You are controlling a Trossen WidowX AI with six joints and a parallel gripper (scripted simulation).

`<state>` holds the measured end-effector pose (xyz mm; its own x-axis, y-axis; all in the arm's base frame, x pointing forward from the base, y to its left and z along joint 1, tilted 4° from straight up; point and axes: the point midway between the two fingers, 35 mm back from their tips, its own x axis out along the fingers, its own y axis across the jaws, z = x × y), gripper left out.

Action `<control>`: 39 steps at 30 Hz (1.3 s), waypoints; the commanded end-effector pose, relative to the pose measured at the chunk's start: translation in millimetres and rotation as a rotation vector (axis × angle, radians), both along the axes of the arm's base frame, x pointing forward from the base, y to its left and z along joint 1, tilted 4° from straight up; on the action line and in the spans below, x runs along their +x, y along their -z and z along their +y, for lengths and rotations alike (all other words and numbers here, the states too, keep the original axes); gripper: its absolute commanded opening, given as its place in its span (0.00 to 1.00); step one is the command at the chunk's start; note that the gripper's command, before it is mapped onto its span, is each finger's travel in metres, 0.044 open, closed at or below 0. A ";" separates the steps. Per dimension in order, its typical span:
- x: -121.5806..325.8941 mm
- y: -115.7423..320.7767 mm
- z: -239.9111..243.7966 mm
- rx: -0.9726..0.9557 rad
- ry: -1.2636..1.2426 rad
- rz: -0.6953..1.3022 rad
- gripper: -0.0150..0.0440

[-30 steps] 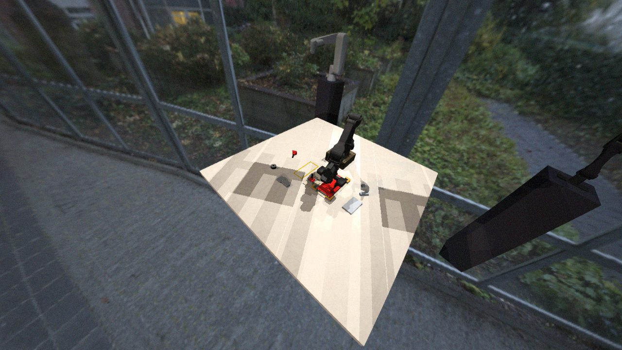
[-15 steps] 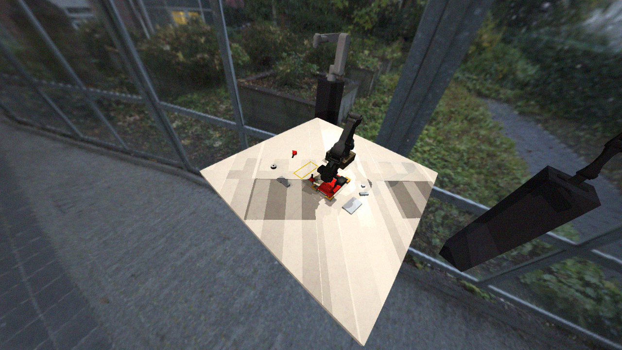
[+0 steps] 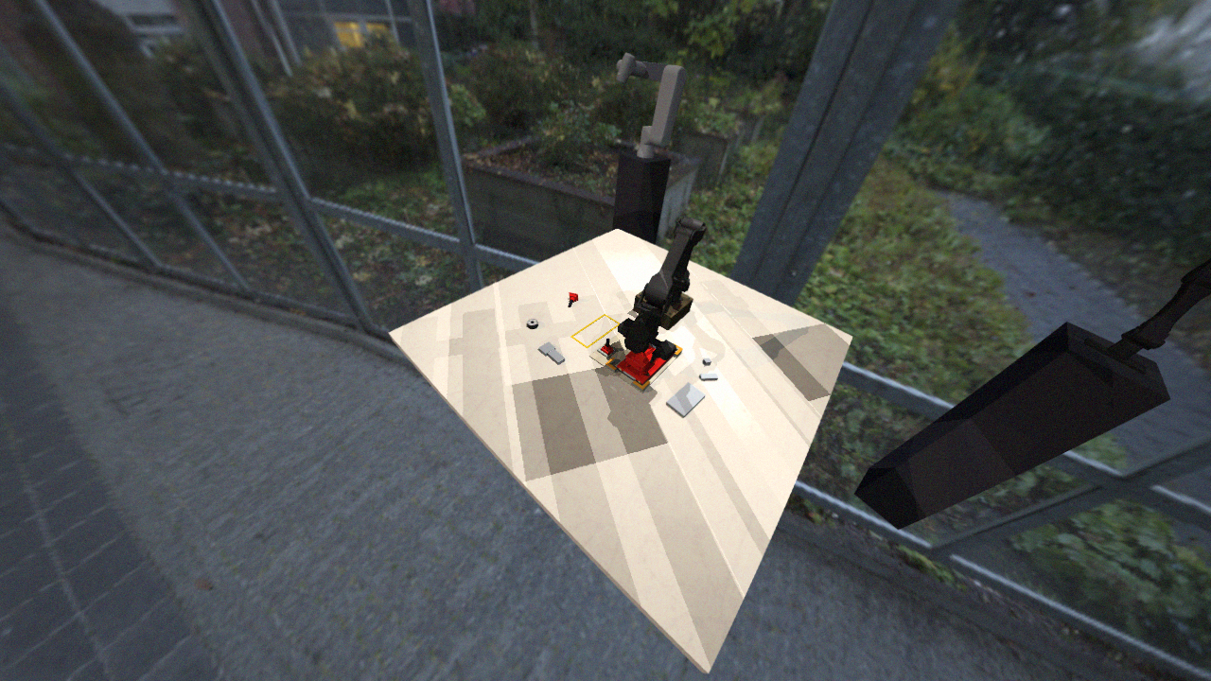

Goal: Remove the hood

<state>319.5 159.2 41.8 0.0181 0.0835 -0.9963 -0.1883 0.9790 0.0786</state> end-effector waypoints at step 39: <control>23.0 -35.0 -127.1 -0.014 -0.002 -0.003 0.25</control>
<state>343.5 43.7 77.7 0.0250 0.0693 -0.9973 -0.1869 0.9803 0.0634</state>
